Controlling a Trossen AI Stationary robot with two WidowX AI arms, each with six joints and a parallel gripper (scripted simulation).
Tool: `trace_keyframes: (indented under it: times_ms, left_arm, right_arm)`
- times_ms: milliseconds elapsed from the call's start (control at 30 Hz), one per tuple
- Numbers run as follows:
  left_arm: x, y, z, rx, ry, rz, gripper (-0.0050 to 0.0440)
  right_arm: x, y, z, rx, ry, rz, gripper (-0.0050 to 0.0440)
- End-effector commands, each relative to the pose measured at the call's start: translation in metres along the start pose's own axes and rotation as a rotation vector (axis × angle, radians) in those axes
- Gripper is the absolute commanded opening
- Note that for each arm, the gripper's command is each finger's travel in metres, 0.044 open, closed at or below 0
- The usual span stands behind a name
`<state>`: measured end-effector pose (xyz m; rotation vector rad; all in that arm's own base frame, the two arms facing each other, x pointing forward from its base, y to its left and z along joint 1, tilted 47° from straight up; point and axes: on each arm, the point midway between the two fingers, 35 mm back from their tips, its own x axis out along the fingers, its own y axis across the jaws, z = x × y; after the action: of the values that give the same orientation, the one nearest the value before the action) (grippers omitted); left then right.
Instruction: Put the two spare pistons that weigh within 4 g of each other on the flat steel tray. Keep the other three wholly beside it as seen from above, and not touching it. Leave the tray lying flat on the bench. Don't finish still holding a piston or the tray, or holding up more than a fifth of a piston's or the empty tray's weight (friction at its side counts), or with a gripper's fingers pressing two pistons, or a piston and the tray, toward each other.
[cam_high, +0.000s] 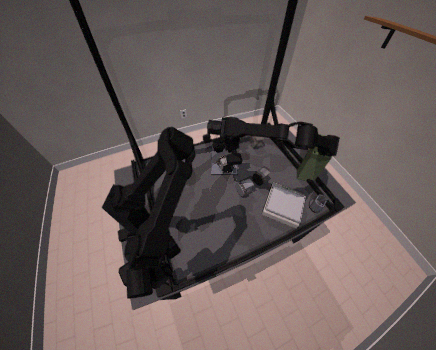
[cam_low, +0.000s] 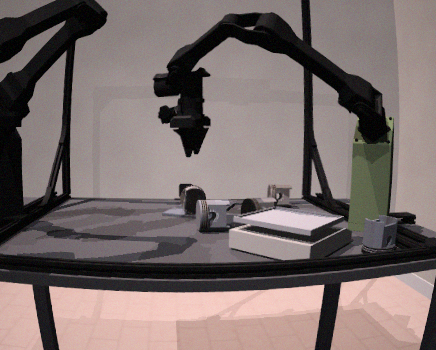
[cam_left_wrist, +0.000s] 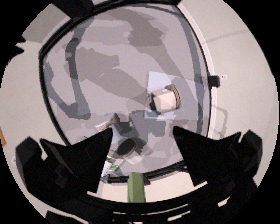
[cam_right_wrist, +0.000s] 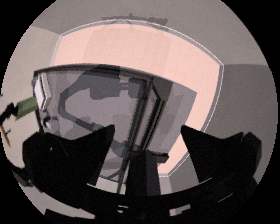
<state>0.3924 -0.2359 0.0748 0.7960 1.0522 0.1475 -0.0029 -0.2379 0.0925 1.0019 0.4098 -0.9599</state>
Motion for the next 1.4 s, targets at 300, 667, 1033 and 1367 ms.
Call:
trace_keyframes:
  times_ms: [300,667,1033,1367]
  left_arm:
    - [-0.002,0.055,-0.018,-0.144,0.007,-0.017,0.0378]
    - [-0.004,0.104,-0.044,-0.248,0.008,-0.022,0.0378]
    - [-0.005,0.139,-0.072,-0.327,0.006,-0.023,0.0378]
    - [-0.006,0.166,-0.101,-0.429,0.001,-0.019,0.0378]
  right_arm:
    - [0.0,0.001,0.0,0.0,0.0,0.003,0.044]
    - [0.0,0.001,0.0,0.0,0.0,0.003,0.044]
    - [0.0,0.001,0.0,0.0,0.0,0.003,0.044]
    - [0.0,0.001,0.0,0.0,0.0,0.003,0.044]
